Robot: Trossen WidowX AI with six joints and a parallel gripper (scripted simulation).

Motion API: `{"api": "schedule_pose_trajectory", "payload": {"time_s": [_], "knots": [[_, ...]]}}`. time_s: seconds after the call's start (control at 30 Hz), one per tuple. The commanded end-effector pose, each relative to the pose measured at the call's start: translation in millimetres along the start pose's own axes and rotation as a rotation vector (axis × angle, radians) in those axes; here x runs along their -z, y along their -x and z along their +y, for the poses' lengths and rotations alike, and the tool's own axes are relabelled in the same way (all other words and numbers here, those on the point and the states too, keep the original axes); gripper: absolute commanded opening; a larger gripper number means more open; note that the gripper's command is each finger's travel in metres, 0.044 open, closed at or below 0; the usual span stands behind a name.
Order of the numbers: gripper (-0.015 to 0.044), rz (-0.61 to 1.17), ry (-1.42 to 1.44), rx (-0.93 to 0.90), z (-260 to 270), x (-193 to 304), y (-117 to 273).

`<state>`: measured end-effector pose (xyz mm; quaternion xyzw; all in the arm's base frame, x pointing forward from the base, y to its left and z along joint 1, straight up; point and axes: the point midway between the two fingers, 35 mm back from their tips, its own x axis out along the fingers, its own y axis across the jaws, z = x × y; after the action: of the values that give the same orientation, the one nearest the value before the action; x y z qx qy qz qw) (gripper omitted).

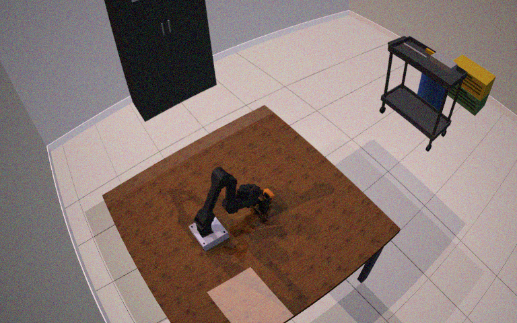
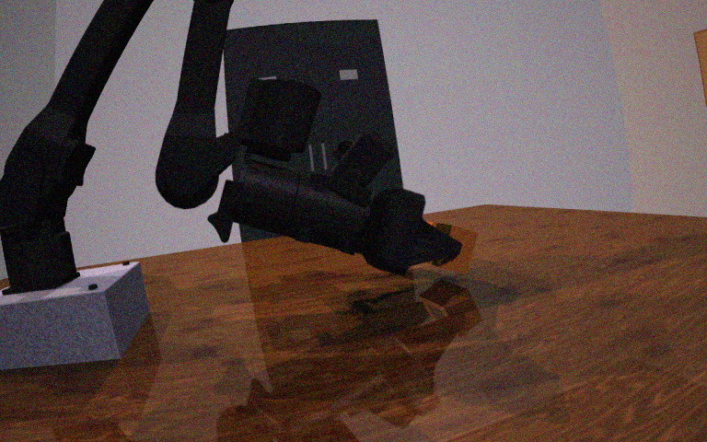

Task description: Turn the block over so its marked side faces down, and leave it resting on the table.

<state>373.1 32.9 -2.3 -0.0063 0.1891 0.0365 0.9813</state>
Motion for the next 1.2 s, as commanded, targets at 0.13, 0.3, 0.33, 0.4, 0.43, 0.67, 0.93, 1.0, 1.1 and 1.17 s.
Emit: {"api": "schedule_pose_trajectory", "payload": {"time_s": [0.13,0.3,0.33,0.4,0.43,0.67,0.93,1.0,1.1,1.17], "knots": [[0.0000,0.001,0.004,0.003,-0.5,3.1,2.2],[0.0052,0.001,0.004,0.003,-0.5,3.1,2.2],[0.0079,0.001,0.004,0.003,-0.5,3.1,2.2],[0.0131,0.001,0.004,0.003,-0.5,3.1,2.2],[0.0157,0.001,0.004,0.003,-0.5,3.1,2.2],[0.0341,0.001,0.004,0.003,-0.5,3.1,2.2],[0.0440,0.001,0.004,0.003,-0.5,3.1,2.2],[0.0440,0.001,0.004,0.003,-0.5,3.1,2.2],[0.0440,0.001,0.004,0.003,-0.5,3.1,2.2],[0.0440,0.001,0.004,0.003,-0.5,3.1,2.2]]}}
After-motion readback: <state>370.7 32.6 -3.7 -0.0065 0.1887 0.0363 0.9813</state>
